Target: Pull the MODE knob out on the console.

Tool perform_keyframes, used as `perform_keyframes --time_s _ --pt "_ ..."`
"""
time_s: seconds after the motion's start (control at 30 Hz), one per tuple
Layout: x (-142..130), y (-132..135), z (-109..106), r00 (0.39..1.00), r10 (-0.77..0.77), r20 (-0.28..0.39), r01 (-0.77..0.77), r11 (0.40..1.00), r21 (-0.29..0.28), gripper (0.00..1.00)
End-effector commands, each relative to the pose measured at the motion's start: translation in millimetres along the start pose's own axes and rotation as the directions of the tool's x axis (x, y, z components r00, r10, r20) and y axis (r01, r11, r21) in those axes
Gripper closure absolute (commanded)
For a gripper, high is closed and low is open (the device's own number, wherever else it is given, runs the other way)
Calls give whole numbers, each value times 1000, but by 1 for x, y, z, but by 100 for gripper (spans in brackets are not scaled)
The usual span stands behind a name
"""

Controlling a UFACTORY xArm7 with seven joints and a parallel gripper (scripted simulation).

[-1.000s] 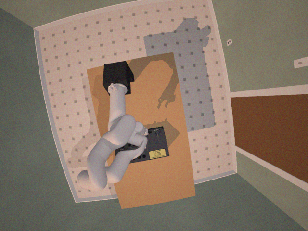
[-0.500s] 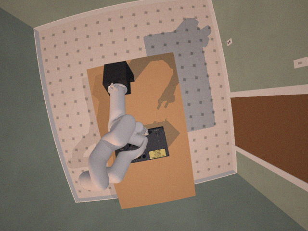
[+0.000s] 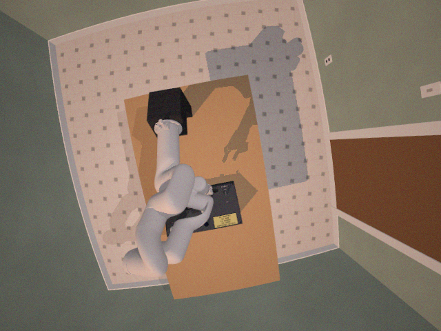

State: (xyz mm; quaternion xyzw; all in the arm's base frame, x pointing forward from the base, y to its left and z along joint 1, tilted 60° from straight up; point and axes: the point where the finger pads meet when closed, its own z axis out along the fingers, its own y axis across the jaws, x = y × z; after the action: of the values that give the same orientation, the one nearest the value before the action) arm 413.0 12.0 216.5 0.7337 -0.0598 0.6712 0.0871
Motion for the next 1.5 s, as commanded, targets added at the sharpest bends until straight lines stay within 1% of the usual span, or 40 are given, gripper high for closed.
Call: perform_keyframes --time_s 0.0,0.07,0.13,0.43,0.63,0.7,0.83,1.0,1.47 --pt "0 -1 20 1000 1 -1 -1 1000 2 24" --pt "0 -1 29 1000 1 -1 -1 1000 2 24" --pt "0 -1 29 1000 1 -1 -1 1000 2 24" --pt "0 -1 68 1000 1 -1 -1 1000 2 24" --pt "0 -1 88 1000 1 -1 -1 1000 2 24" --pt "0 -1 88 1000 1 -1 -1 1000 2 24" --pt "0 -1 97 1000 1 -1 -1 1000 2 24" --pt "1 -1 102 1000 1 -1 -1 1000 2 24" --pt "1 -1 103 1000 1 -1 -1 1000 2 24"
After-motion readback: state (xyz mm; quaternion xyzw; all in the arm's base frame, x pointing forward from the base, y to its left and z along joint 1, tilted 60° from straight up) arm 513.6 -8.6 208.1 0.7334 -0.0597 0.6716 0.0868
